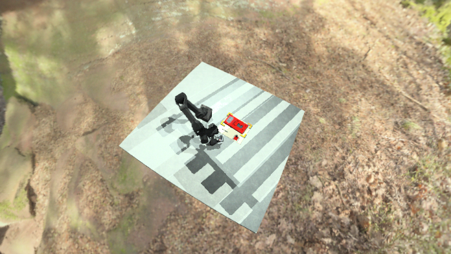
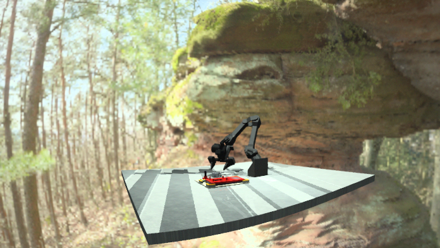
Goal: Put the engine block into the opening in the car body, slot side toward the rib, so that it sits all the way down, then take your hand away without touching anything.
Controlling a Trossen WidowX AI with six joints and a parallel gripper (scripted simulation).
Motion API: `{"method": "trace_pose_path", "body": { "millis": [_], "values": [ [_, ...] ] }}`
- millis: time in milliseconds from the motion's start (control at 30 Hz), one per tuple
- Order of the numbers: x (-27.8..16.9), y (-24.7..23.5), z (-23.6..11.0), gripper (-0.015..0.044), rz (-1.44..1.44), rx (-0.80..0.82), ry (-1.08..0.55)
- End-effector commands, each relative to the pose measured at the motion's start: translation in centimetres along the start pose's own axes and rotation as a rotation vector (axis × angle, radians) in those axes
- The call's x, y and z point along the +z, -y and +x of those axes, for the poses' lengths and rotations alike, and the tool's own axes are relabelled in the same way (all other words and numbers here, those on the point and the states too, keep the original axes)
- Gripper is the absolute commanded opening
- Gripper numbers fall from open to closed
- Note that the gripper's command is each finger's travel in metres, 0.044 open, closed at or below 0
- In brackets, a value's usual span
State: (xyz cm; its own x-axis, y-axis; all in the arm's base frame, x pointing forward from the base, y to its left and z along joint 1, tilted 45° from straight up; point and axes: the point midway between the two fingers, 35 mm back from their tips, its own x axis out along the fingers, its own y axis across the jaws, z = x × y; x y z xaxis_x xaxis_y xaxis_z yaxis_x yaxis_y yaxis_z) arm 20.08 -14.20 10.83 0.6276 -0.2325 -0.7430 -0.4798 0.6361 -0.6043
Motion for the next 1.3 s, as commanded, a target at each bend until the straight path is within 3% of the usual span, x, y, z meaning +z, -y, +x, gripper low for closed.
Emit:
{"method": "trace_pose_path", "body": {
  "millis": [0, 267, 800, 1267],
  "values": [
    [0.0, 0.0, 0.0, 0.044, 0.001, 0.0, 0.0],
    [0.0, -0.1, 0.1, 0.044, 0.021, 0.007, -0.007],
    [0.4, -0.6, 0.9, 0.044, 0.505, 0.107, -0.195],
    [0.5, -1.5, 1.3, 0.044, 0.874, 0.067, -0.451]
  ]
}}
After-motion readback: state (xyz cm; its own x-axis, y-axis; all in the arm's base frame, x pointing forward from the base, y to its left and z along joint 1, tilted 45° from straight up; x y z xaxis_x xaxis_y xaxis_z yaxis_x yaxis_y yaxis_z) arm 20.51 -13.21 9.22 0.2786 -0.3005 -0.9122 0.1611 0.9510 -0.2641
